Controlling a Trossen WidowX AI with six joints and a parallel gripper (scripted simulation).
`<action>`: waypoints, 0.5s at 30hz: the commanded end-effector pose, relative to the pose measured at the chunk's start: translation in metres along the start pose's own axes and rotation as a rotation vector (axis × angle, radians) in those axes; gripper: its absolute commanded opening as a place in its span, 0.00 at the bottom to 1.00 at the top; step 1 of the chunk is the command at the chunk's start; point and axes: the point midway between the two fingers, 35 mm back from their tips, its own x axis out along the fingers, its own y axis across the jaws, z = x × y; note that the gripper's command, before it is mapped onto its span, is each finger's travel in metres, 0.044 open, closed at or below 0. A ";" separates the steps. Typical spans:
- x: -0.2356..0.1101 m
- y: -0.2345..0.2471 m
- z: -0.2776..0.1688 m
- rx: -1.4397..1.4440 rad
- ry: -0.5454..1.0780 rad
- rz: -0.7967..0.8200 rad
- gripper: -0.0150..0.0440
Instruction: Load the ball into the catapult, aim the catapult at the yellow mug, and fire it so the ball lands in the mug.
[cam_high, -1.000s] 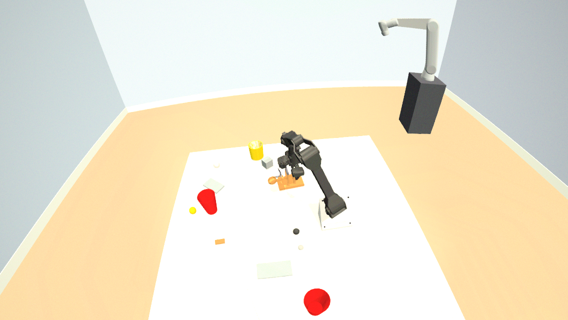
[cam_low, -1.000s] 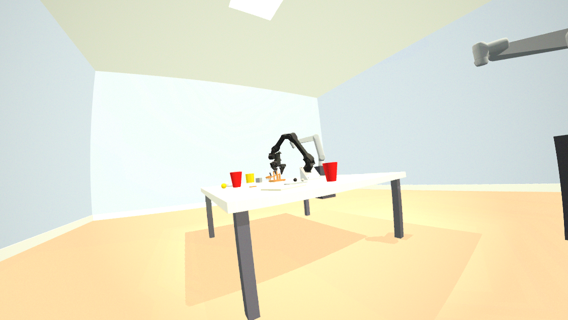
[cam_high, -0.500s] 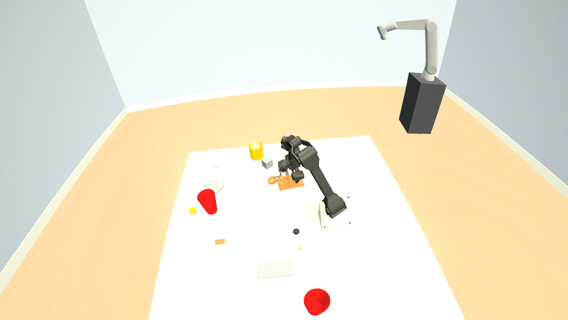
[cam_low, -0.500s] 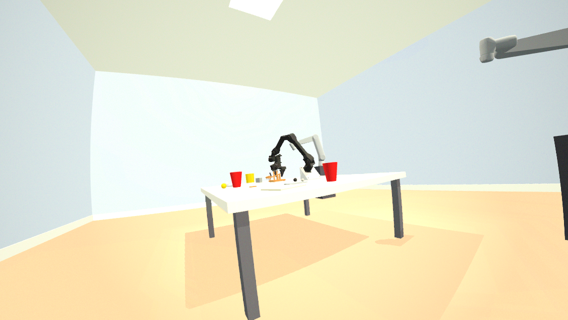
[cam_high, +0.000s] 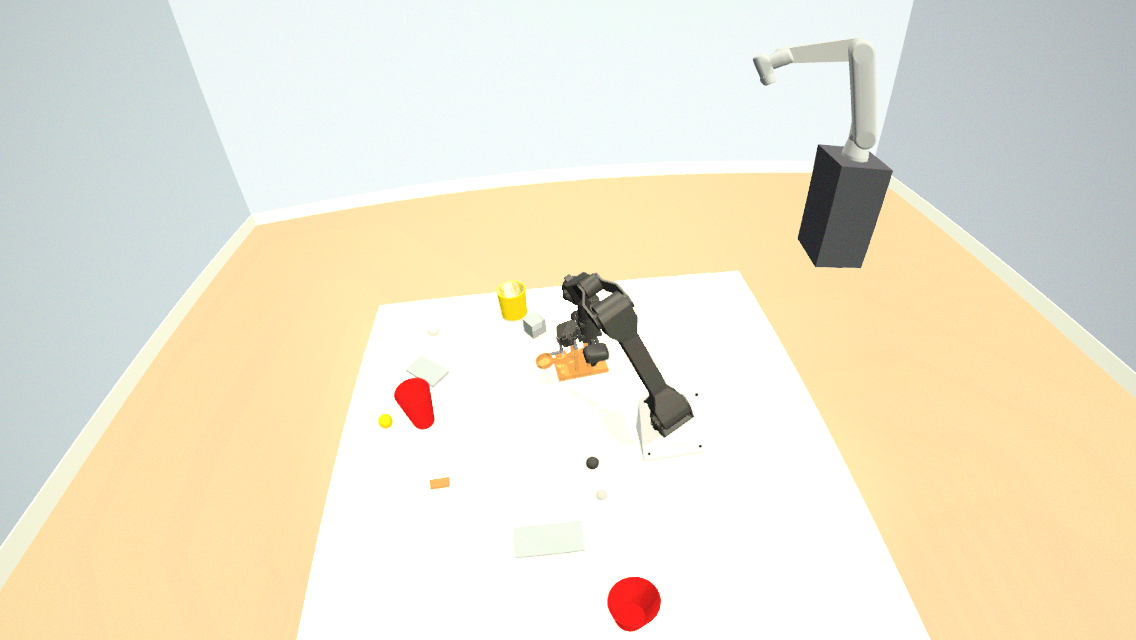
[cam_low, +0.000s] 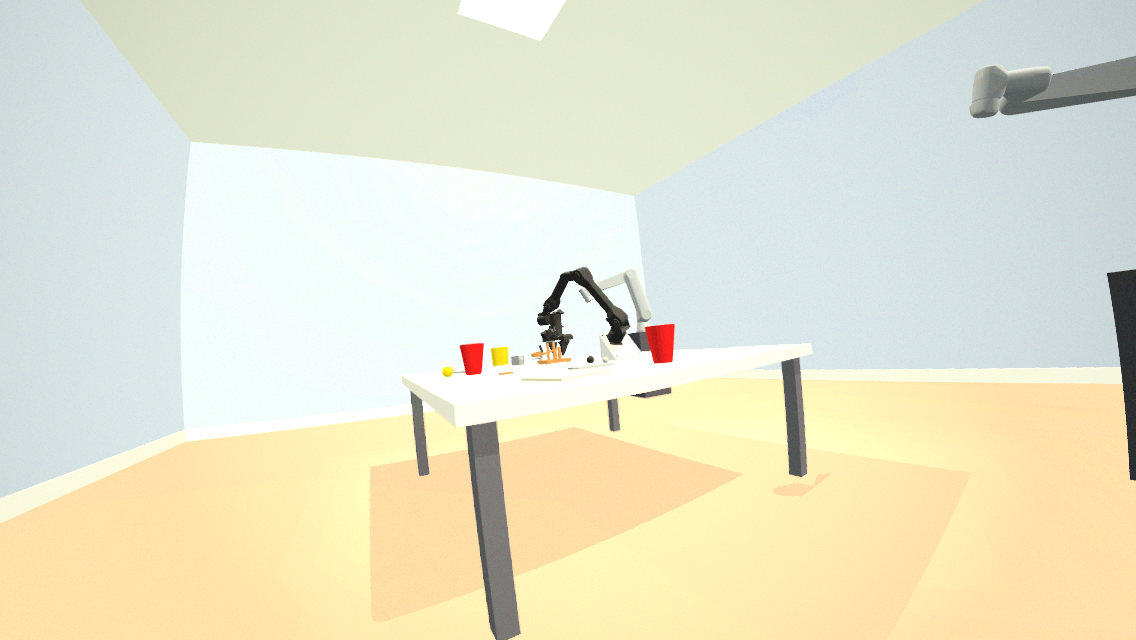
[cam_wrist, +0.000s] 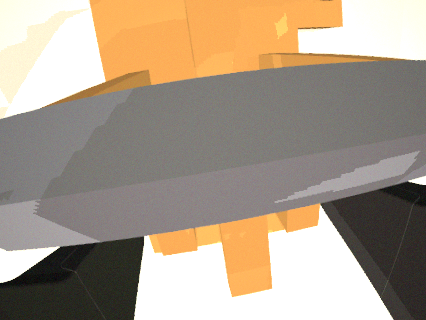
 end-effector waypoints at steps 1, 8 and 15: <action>0.000 0.000 0.000 0.000 0.000 -0.001 0.69; 0.000 0.000 0.000 0.000 0.000 -0.001 0.48; -0.039 -0.001 0.000 0.002 0.001 0.002 0.26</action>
